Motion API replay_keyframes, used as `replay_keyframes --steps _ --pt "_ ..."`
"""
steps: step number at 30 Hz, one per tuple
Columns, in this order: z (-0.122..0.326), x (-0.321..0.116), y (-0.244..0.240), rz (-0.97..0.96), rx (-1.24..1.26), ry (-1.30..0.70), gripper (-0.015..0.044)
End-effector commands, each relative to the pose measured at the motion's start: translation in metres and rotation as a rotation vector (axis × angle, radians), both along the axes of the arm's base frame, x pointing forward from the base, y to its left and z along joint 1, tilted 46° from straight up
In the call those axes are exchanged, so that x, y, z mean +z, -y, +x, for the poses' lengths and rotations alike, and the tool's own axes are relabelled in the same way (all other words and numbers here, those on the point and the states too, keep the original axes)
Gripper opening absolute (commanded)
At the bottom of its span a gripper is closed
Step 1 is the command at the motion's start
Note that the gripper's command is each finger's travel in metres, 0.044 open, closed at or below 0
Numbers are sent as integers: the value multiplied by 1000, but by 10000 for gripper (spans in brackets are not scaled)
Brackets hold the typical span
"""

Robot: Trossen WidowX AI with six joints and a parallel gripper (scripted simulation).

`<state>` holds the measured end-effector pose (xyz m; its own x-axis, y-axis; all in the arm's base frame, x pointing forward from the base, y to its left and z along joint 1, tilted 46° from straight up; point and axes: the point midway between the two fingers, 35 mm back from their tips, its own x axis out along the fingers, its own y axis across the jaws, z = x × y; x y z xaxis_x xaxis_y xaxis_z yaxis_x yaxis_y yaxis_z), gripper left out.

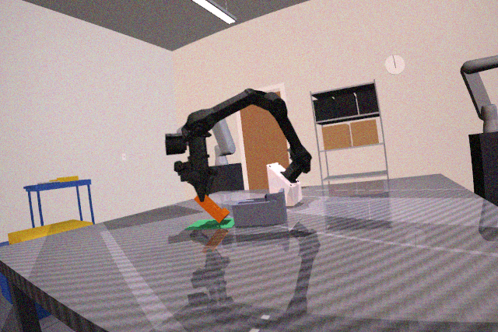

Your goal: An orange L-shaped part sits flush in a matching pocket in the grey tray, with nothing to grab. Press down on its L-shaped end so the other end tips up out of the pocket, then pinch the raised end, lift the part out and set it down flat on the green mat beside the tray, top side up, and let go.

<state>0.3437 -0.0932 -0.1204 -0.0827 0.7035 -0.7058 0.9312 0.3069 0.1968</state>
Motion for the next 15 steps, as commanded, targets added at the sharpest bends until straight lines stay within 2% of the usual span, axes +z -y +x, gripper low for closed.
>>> replay_keyframes --steps 1,11,15 --pt "-1 -1 -2 4 -3 -5 0" --pt "0 0 0 1 0 -1 0" --pt "0 0 0 1 0 -1 105"
